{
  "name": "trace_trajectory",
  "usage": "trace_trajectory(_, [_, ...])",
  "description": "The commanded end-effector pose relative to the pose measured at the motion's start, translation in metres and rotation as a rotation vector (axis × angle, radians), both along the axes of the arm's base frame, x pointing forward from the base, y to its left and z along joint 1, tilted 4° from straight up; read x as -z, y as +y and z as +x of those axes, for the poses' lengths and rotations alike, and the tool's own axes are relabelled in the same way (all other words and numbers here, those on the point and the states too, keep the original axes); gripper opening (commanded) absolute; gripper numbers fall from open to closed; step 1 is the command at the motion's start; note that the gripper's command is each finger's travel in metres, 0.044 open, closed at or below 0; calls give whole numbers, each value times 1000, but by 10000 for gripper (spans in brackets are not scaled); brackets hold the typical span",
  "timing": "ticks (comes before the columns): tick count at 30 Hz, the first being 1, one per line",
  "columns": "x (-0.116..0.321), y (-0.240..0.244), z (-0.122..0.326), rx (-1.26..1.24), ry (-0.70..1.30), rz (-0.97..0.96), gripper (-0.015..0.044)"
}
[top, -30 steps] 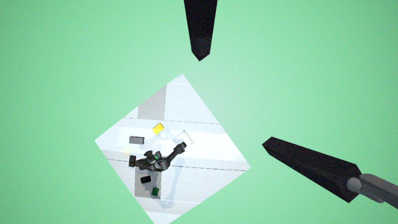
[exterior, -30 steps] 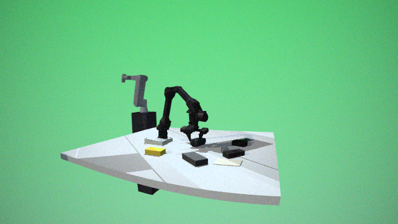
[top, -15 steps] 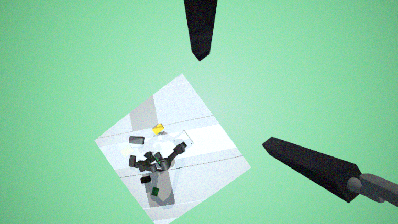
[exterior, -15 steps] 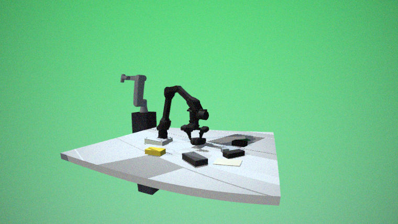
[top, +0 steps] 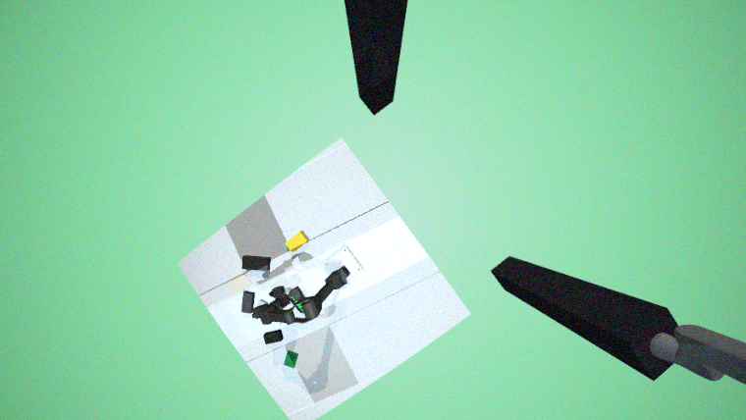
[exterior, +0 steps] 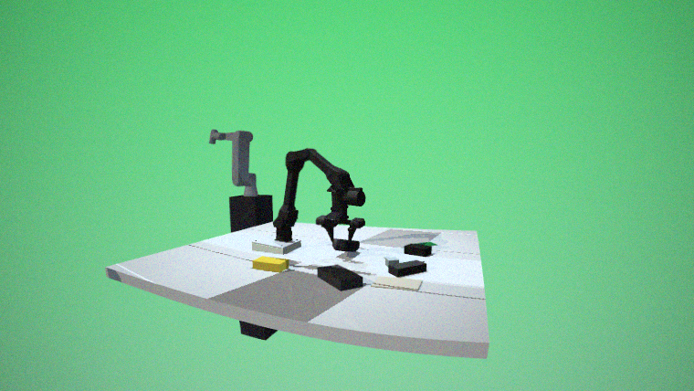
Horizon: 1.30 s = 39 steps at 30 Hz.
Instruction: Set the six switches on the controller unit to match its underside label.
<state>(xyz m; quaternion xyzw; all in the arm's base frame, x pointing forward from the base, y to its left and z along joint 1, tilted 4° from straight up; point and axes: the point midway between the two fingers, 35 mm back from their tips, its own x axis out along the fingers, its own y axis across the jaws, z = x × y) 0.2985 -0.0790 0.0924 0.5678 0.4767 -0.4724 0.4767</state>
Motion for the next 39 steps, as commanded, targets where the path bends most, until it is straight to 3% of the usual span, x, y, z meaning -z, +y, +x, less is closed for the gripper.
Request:
trace_trajectory(1, [-7, 2, 2, 1, -15, -9, 336])
trace_trajectory(39, [-26, 22, -1, 7, -9, -68, 336])
